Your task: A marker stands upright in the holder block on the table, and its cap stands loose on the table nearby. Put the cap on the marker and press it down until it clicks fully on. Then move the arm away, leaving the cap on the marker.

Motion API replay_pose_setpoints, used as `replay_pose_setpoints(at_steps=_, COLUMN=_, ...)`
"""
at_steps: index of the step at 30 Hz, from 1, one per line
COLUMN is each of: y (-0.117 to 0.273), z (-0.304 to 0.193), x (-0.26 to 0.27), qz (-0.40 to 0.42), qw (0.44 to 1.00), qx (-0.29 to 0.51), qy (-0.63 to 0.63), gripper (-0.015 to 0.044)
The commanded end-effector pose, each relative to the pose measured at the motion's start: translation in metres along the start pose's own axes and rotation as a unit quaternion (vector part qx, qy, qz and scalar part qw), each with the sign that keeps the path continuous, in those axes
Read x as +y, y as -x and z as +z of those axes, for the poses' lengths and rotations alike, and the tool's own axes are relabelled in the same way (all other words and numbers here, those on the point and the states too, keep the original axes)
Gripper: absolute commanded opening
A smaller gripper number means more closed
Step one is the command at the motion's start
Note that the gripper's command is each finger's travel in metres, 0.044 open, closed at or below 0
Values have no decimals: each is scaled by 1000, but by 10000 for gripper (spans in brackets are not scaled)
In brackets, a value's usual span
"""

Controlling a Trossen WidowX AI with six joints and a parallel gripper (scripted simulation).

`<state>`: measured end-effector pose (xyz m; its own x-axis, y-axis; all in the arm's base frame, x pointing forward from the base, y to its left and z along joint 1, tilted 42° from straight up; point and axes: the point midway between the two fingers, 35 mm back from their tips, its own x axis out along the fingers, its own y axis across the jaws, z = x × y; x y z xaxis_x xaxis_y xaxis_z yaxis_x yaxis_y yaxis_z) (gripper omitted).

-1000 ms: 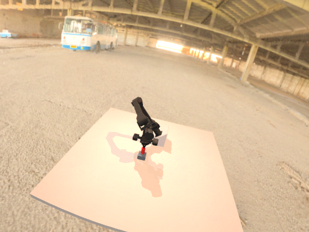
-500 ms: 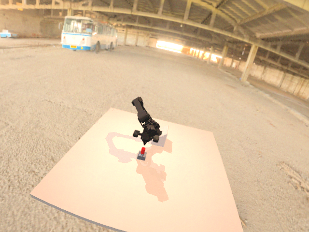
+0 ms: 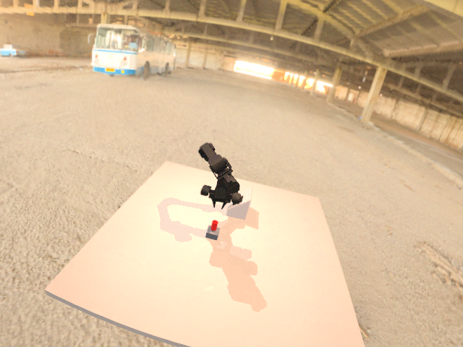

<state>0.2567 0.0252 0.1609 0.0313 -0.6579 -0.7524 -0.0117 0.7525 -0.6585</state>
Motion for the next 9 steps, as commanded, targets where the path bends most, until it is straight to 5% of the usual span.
replay_pose_setpoints(at_steps=1, y=1, z=0, x=0, qz=2, qw=1000, qx=1, qy=-1, gripper=263)
replay_pose_setpoints(at_steps=9, y=1, z=0, x=0, qz=2, qw=1000, qx=1, qy=-1, gripper=440)
